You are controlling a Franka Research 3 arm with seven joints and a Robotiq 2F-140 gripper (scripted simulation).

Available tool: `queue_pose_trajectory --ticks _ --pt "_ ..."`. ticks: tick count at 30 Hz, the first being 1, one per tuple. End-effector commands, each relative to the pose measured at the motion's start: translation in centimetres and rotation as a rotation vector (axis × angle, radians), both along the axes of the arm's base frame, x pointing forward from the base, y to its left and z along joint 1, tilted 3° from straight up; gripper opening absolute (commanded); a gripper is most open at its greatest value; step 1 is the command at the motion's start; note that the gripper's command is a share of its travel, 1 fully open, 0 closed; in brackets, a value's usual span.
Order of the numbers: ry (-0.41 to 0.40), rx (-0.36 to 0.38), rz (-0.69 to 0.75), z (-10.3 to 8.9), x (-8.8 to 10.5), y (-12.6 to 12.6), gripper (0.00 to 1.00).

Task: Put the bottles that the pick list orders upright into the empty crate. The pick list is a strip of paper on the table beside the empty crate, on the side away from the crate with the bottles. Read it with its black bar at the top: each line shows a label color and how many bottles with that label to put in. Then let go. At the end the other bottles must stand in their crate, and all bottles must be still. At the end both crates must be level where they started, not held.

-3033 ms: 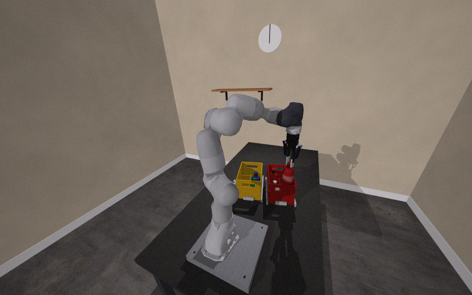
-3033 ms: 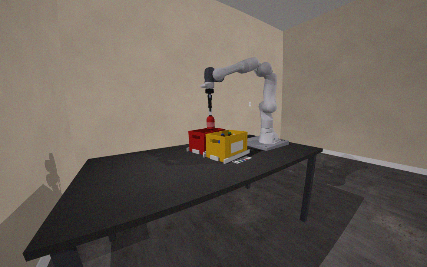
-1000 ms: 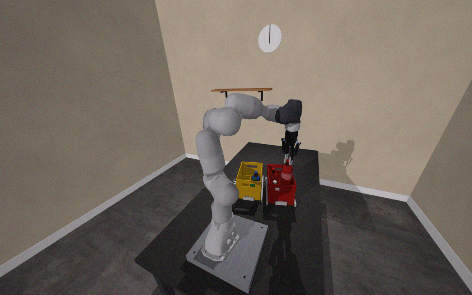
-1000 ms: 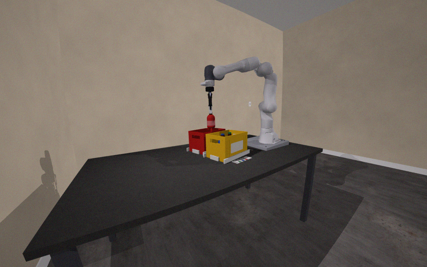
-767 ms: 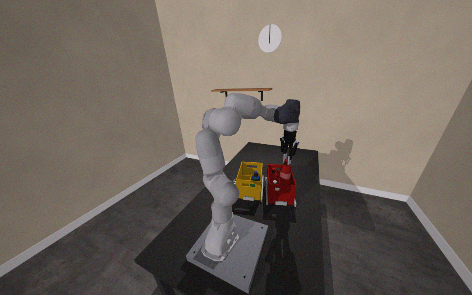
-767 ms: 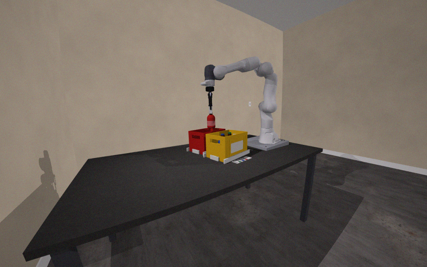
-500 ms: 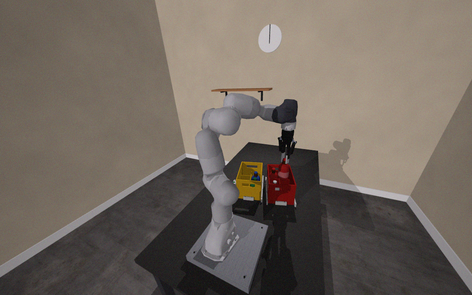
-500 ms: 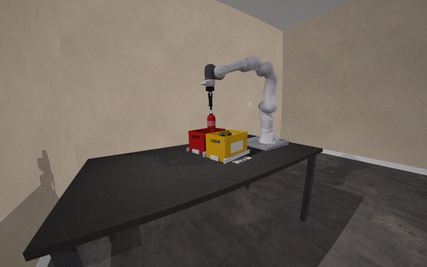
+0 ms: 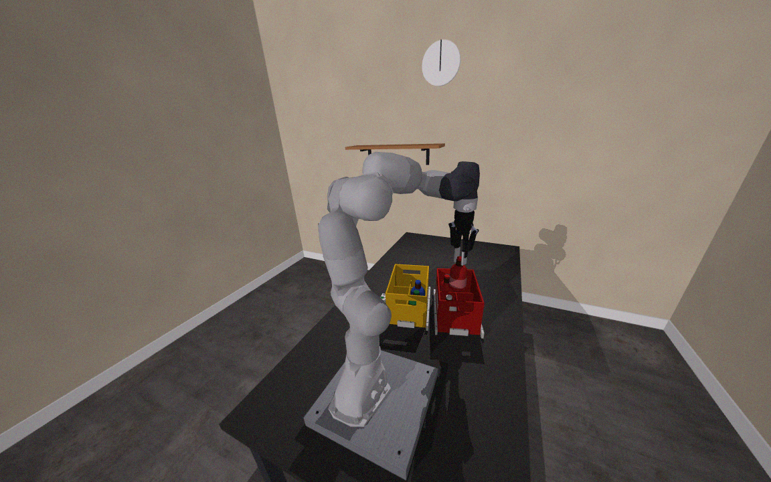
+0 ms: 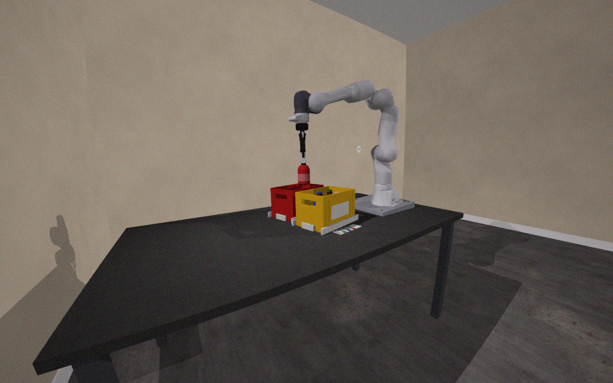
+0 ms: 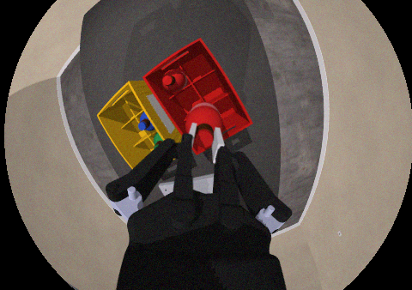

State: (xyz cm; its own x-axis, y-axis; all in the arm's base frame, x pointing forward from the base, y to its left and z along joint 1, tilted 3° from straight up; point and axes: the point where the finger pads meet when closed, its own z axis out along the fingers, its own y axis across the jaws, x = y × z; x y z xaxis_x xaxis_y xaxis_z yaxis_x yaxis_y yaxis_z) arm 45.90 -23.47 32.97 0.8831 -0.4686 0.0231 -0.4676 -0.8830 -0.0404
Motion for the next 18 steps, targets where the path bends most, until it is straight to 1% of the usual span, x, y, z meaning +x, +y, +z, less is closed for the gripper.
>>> queue_pose_trajectory --ticks 1,4,18 --pt "-0.009 -0.002 -0.024 0.5 0.5 0.7 0.00" --pt "-0.009 -0.002 -0.024 0.5 0.6 0.9 0.00" --pt "-0.009 -0.002 -0.024 0.6 1.8 3.4 0.00"
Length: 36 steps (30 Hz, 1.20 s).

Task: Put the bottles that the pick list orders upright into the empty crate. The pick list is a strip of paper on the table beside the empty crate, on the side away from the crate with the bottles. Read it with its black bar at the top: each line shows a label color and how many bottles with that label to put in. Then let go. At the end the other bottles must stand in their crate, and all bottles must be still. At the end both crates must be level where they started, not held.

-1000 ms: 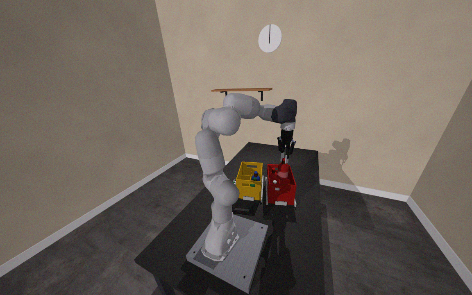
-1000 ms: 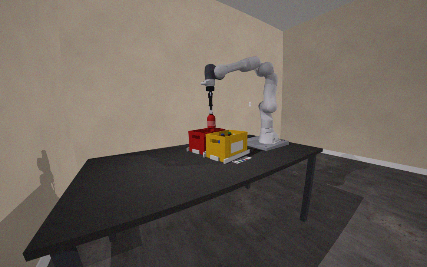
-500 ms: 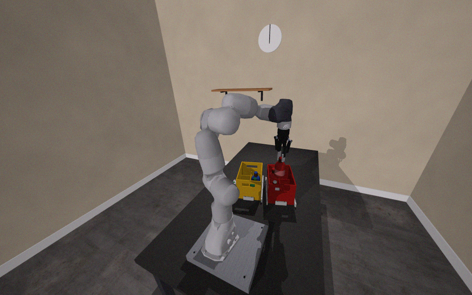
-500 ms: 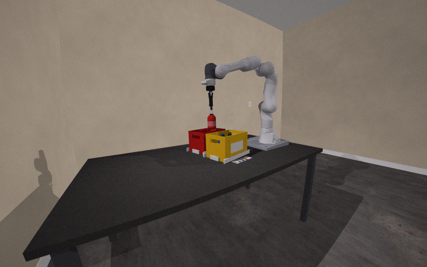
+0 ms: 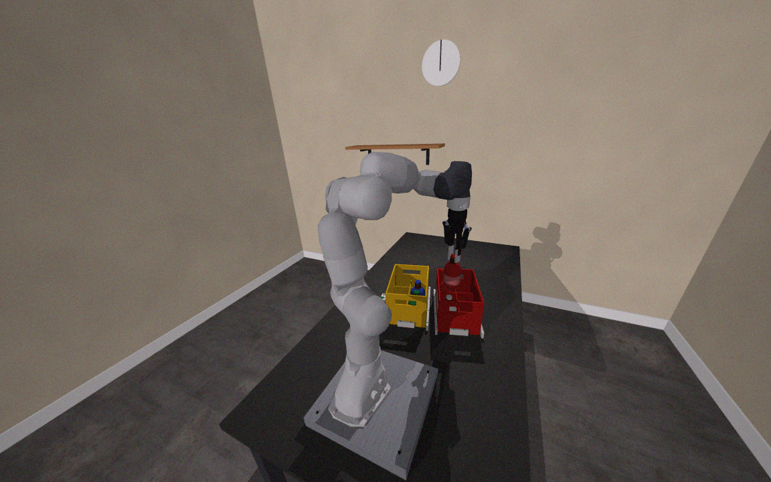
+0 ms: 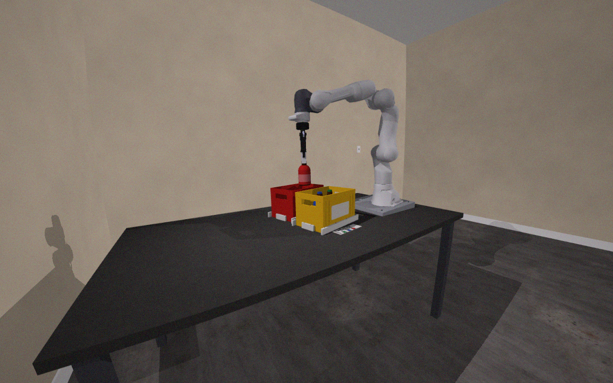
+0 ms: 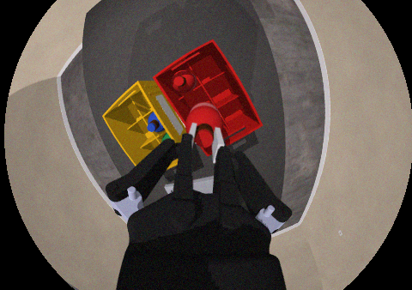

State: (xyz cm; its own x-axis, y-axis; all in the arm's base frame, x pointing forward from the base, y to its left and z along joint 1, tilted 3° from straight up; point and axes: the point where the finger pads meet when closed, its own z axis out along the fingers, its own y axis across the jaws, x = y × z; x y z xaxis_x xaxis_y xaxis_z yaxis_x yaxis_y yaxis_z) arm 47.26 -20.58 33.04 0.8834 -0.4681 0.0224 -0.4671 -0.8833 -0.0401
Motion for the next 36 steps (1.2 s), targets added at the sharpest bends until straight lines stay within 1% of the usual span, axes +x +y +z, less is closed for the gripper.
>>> queue_pose_trajectory --ticks 1,3,36 --pt "-0.010 -0.002 -0.024 0.6 0.5 0.7 0.00" --pt "-0.010 -0.002 -0.024 0.6 0.5 0.7 0.00" --pt "-0.010 -0.002 -0.024 0.8 3.1 6.1 0.00"
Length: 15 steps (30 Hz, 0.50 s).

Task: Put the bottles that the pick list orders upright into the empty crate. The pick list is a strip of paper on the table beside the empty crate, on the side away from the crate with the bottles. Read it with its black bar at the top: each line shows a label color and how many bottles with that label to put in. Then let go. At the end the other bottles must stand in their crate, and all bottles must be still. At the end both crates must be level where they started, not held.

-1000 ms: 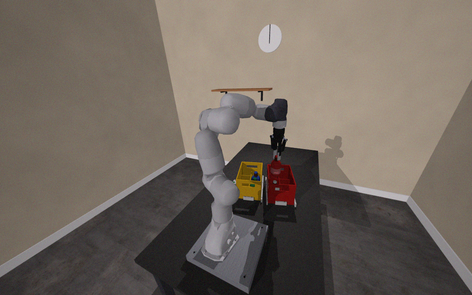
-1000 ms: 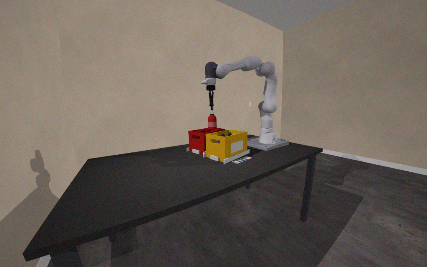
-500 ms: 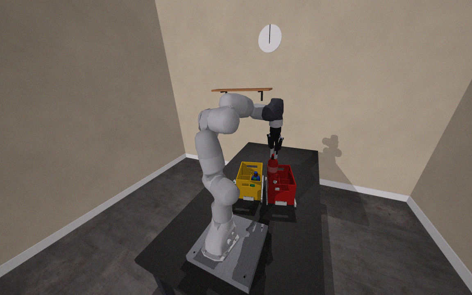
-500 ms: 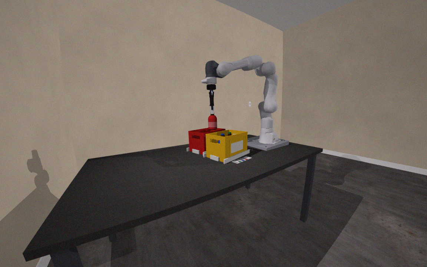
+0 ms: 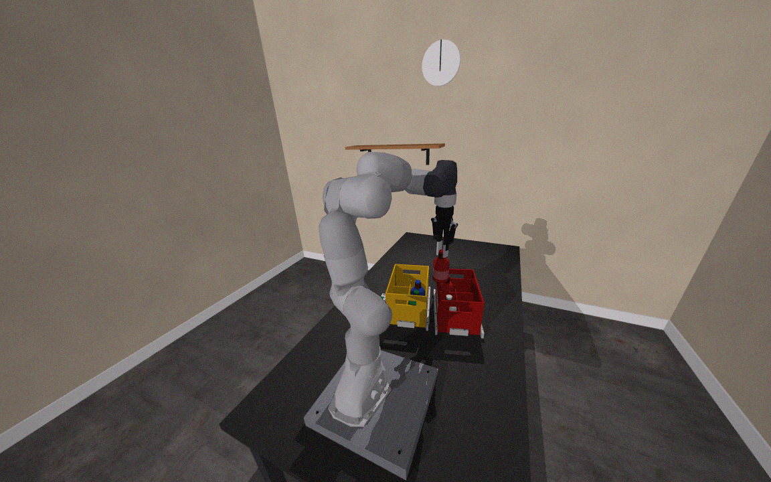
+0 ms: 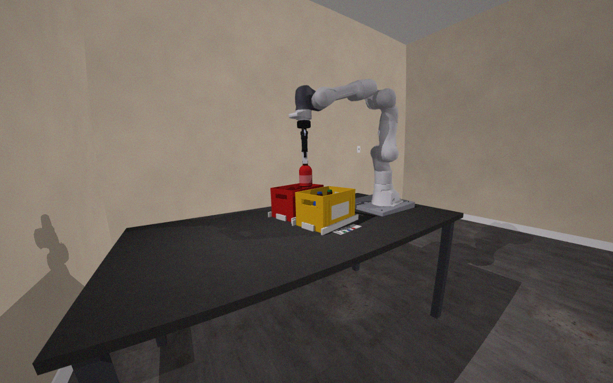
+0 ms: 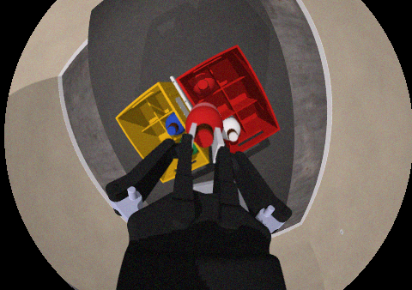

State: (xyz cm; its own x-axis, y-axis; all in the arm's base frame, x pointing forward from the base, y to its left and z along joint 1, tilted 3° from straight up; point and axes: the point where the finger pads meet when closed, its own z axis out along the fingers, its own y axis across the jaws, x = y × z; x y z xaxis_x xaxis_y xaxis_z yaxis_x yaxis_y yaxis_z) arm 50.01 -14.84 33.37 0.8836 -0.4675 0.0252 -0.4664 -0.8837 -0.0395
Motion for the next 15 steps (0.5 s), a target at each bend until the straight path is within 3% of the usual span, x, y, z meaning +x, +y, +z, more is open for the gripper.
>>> queue_pose_trajectory --ticks 1,15 --pt "-0.008 0.000 -0.025 0.5 0.4 0.4 0.00" --pt "-0.008 0.000 -0.025 0.6 1.6 2.9 0.00"
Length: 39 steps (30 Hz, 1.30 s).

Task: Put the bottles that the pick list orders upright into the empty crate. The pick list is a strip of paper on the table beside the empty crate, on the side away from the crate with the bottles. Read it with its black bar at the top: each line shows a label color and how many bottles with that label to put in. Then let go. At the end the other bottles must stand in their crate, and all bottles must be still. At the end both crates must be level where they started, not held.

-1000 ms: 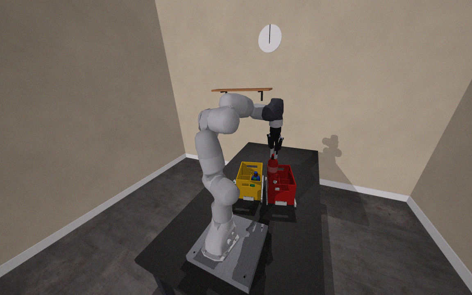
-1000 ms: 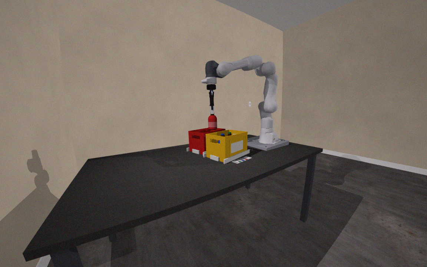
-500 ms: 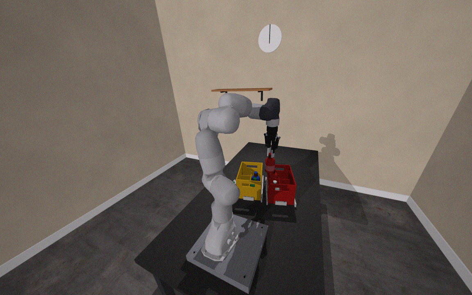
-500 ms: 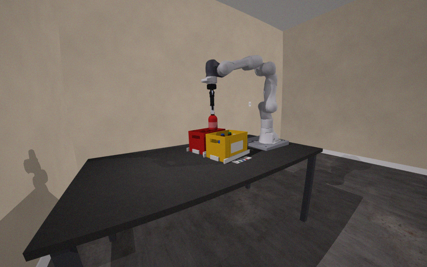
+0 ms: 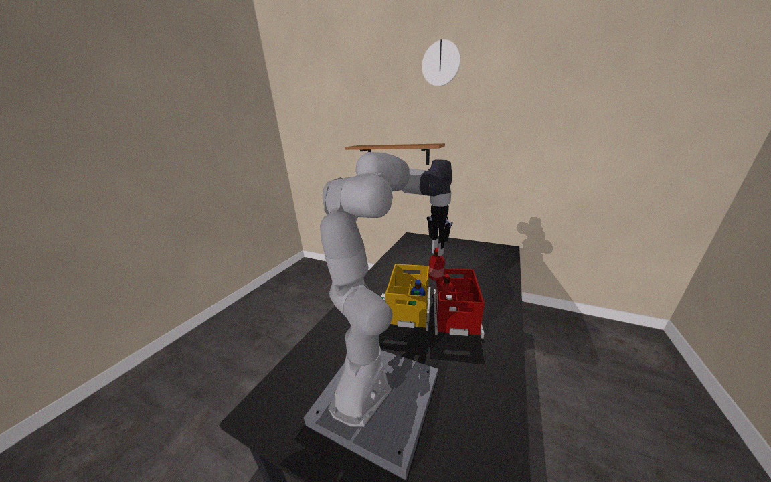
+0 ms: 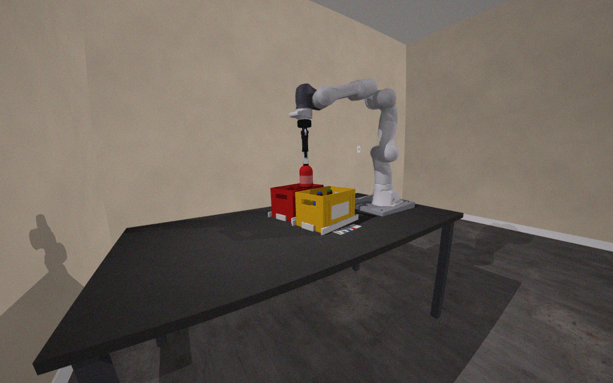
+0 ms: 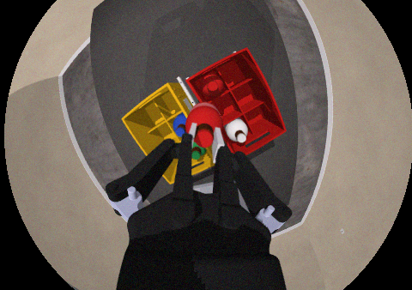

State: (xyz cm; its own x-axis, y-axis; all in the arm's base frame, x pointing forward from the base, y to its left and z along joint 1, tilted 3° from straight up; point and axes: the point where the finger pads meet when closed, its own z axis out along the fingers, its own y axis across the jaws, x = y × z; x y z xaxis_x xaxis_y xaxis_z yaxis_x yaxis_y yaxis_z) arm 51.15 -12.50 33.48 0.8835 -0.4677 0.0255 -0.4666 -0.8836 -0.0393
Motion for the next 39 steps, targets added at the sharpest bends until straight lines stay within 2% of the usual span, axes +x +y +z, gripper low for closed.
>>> queue_pose_trajectory --ticks 1,39 --pt "-0.007 0.000 -0.025 0.5 0.5 0.8 0.00" --pt "-0.007 0.000 -0.025 0.8 3.2 6.5 0.00"
